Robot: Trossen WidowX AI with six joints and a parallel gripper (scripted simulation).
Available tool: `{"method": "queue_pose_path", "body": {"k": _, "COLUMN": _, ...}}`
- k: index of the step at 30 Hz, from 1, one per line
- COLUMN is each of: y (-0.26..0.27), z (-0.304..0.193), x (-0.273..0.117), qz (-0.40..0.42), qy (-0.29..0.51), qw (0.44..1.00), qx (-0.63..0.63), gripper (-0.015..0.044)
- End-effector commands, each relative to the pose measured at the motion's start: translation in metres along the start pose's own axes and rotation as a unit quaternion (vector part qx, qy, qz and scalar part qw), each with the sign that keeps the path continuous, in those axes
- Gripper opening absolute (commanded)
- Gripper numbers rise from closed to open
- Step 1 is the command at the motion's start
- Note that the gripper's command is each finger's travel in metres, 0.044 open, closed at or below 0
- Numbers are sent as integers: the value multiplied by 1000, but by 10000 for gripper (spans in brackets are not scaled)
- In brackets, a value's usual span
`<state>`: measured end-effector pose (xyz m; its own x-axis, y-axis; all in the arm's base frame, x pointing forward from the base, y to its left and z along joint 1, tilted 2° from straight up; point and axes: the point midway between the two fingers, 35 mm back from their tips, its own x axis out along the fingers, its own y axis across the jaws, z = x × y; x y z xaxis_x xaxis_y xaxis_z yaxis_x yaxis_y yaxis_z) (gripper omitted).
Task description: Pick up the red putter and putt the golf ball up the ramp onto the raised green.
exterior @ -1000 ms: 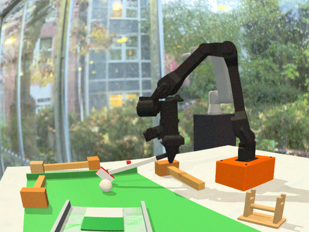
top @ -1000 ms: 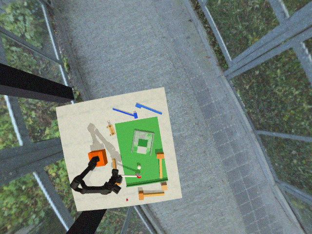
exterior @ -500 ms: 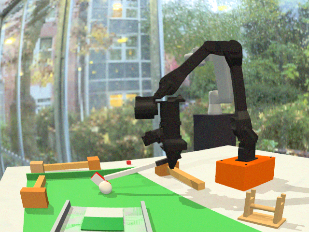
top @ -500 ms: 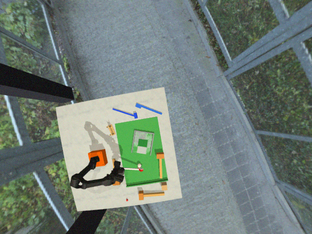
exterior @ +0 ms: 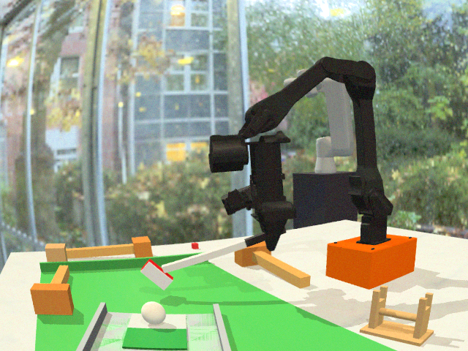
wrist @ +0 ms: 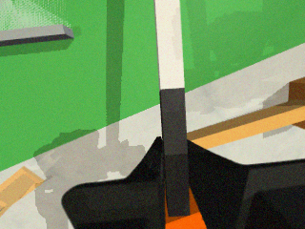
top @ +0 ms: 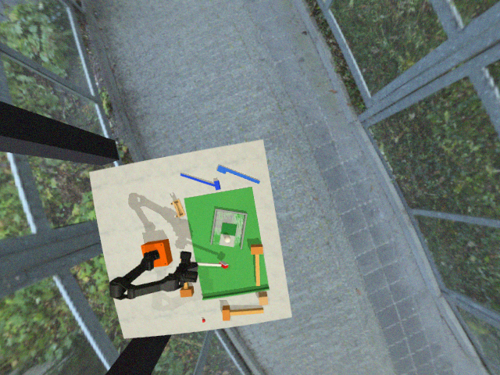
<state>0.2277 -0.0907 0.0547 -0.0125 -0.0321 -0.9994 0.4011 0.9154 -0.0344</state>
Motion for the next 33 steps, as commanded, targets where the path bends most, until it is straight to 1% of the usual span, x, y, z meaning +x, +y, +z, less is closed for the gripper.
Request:
{"method": "queue_pose_path", "body": {"k": 1, "y": 0, "z": 4, "x": -26, "qz": -1, "qy": -16, "qw": 1000, "qx": 3, "gripper": 0}}
{"method": "queue_pose_path", "body": {"k": 5, "y": 0, "z": 2, "x": -40, "qz": -1, "qy": -16, "qw": 1000, "qx": 3, "gripper": 0}}
{"method": "queue_pose_path", "body": {"k": 6, "y": 0, "z": 2, "x": -40, "qz": -1, "qy": -16, "qw": 1000, "qx": 3, "gripper": 0}}
{"method": "queue_pose_path", "body": {"k": 7, "y": 0, "z": 2, "x": -31, "qz": 1, "qy": -10, "qw": 1000, "qx": 0, "gripper": 0}}
{"method": "queue_pose_path", "body": {"k": 33, "y": 0, "z": 2, "x": -31, "qz": 1, "qy": -10, "qw": 1000, "qx": 0, "gripper": 0}}
